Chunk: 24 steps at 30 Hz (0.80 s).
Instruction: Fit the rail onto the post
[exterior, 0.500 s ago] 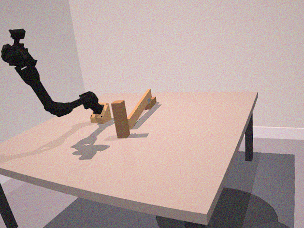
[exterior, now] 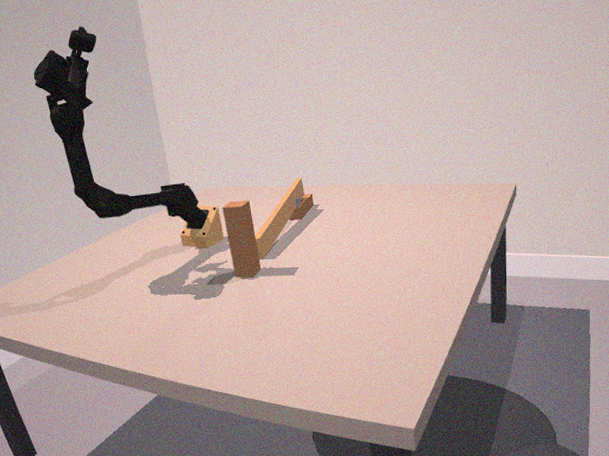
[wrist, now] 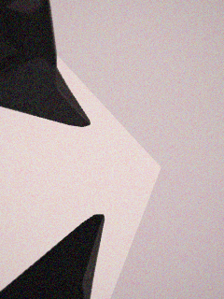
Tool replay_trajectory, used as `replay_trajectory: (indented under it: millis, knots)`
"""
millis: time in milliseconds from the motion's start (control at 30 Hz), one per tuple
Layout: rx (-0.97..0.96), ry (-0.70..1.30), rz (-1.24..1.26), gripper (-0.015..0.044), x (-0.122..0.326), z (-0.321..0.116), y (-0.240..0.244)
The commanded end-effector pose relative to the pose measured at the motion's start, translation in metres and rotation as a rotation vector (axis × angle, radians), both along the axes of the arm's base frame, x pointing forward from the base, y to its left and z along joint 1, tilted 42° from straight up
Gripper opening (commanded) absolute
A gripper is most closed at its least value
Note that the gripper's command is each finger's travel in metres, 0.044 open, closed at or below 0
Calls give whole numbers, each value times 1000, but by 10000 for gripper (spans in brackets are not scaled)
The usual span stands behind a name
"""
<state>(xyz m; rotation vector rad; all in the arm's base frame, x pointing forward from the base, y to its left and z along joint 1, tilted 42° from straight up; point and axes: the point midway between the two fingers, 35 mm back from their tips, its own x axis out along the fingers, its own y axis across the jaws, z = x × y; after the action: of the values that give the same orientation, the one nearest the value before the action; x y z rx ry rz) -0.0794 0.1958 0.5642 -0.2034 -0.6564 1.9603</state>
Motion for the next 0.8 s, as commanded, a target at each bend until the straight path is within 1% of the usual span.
replay_trajectory:
  millis: [0, 200, 367, 567, 767]
  knots:
    - [-134, -61, -176, 440, 28, -41, 51]
    - [-347, -154, -426, 440, 87, -107, 106]
    - [-546, -231, -615, 440, 146, -167, 129]
    - [-822, -322, -802, 440, 217, -244, 128]
    - [-1137, -405, -928, 440, 280, -320, 98]
